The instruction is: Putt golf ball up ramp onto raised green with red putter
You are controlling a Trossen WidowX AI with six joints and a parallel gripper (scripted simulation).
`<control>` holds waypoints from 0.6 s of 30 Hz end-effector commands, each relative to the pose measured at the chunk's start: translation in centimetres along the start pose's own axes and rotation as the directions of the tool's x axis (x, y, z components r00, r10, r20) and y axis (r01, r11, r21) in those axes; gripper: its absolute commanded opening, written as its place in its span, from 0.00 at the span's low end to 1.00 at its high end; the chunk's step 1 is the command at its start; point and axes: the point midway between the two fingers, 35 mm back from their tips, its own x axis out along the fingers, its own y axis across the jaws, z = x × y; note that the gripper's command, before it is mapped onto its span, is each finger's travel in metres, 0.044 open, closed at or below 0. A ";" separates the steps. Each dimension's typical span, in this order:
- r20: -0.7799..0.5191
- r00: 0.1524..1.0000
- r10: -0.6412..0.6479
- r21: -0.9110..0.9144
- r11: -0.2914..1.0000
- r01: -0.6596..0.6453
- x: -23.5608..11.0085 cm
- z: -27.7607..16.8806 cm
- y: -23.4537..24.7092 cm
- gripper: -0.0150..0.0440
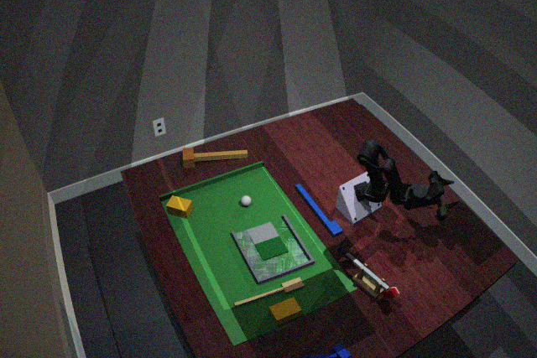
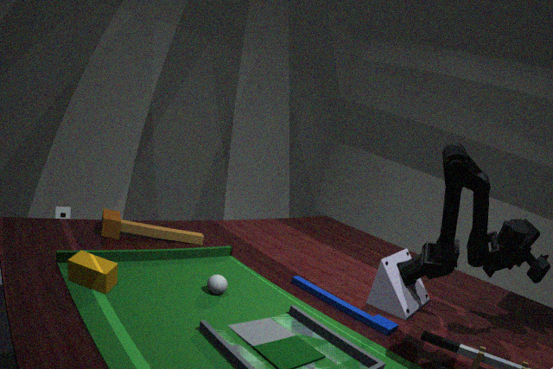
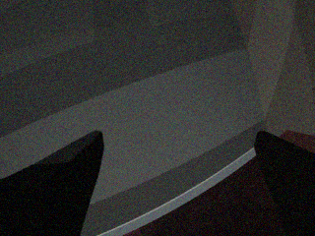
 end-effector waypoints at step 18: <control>-0.430 0.706 -0.563 -0.499 0.800 0.334 -7.4 -4.2 -18.9 1.00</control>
